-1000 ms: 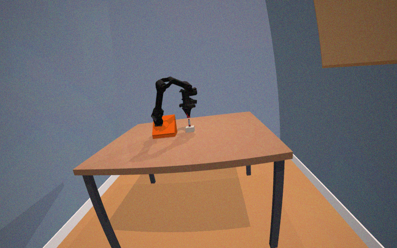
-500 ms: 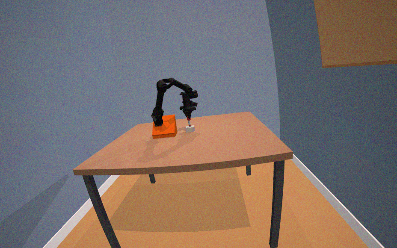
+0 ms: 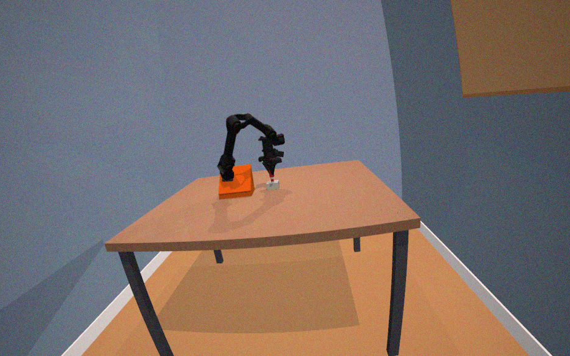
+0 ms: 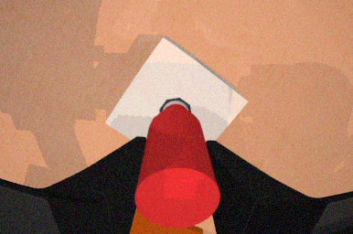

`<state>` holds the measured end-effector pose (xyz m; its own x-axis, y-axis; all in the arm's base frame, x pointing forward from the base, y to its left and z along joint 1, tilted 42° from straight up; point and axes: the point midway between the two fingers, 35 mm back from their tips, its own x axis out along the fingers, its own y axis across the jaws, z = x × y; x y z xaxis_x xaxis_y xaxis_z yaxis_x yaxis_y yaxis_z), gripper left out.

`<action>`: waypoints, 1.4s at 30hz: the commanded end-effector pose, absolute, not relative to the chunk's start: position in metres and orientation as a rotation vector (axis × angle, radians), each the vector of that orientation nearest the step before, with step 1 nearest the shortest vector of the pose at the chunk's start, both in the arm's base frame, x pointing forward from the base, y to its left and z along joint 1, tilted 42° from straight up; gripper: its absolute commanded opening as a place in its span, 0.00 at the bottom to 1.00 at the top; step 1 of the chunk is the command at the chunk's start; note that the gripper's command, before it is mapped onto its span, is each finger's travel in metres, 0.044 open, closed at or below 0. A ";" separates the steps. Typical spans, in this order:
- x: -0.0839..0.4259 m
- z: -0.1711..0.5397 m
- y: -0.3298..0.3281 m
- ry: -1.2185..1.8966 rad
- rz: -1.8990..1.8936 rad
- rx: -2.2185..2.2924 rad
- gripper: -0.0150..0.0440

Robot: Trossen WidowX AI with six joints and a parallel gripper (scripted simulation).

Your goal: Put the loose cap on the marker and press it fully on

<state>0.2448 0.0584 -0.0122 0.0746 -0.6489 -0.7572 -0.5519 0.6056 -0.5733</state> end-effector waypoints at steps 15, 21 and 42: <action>0.244 -0.015 0.055 1.587 -0.098 -1.033 0.52; 0.244 -0.015 0.055 1.587 -0.098 -1.033 0.79; 0.238 0.038 0.102 1.535 -0.274 -0.850 0.82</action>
